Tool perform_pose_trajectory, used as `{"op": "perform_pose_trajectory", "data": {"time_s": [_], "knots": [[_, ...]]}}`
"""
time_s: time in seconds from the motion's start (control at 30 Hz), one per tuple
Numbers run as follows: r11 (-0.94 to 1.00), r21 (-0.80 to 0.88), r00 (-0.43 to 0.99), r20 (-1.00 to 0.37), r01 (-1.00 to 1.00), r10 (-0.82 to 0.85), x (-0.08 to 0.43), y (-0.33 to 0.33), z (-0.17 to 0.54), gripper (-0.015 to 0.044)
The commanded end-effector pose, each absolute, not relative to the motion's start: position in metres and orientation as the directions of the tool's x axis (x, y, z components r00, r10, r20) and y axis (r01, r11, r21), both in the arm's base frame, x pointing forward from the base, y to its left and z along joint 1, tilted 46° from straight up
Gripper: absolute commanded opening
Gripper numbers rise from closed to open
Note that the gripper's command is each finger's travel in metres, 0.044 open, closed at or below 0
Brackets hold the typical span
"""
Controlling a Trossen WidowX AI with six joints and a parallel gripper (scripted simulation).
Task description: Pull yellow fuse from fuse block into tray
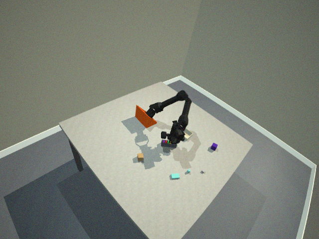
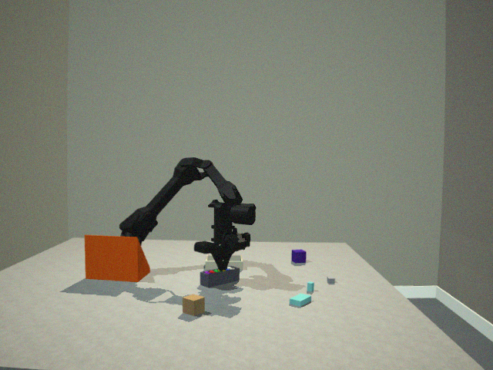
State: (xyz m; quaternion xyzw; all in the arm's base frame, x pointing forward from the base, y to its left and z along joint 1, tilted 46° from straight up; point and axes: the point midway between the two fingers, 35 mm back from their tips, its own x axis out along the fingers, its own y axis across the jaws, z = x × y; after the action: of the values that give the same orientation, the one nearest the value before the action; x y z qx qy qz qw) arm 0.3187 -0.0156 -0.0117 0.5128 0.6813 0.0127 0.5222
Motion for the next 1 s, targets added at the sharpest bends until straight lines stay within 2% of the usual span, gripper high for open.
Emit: {"op": "perform_pose_trajectory", "data": {"time_s": [0.0,0.97], "knots": [[0.474,0.553,0.072,-0.699,0.685,0.712,0.3188,-0.0157,-0.0117,0.0],[0.472,0.552,0.072,-0.699,0.687,0.712,0.3182,-0.0252,-0.0029,0.0]]}}
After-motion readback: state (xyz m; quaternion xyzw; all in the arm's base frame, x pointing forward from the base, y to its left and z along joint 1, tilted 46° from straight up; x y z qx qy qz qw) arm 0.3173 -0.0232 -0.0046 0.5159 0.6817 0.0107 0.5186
